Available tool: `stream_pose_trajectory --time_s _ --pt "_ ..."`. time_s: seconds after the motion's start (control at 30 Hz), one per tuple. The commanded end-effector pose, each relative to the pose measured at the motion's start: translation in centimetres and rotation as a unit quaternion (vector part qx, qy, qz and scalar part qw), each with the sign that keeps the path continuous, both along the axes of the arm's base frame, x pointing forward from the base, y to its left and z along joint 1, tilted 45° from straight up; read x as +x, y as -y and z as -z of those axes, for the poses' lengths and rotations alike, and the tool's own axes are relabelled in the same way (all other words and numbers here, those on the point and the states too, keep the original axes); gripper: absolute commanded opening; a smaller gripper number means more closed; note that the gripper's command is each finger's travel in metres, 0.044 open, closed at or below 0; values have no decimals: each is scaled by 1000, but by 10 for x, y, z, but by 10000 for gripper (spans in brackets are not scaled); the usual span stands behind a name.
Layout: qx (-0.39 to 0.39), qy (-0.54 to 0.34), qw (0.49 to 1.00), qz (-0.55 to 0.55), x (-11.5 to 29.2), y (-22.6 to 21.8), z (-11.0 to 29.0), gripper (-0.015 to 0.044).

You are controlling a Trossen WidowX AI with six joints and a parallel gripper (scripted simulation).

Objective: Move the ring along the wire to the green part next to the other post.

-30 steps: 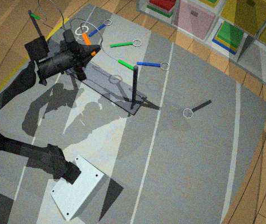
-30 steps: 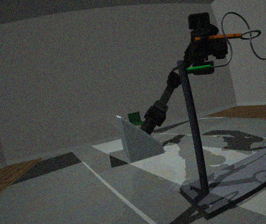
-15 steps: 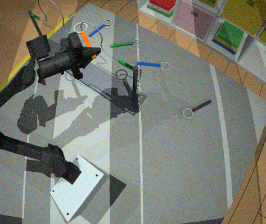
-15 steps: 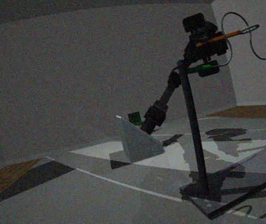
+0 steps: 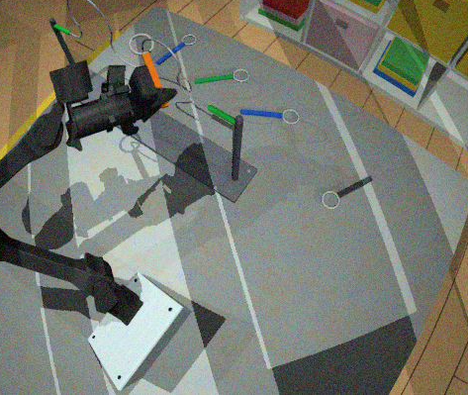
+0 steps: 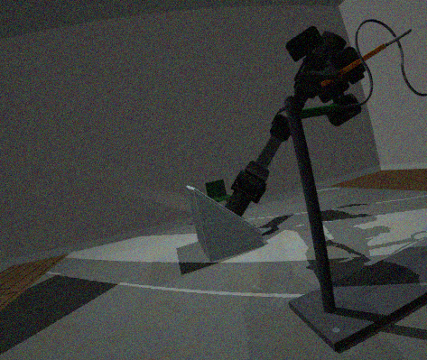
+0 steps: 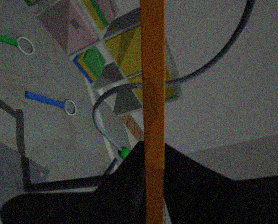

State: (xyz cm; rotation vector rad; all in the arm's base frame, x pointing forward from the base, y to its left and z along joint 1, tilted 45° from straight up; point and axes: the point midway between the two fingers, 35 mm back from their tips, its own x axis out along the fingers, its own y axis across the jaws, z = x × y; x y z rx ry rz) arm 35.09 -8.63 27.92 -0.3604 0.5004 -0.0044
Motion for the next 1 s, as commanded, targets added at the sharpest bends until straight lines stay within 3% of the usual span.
stream_pose_trajectory --time_s 0.0,0.97 --pt "51 -2 999 -1 1 -4 3 -150" --pt "338 4 941 -7 2 -36 5 -150"
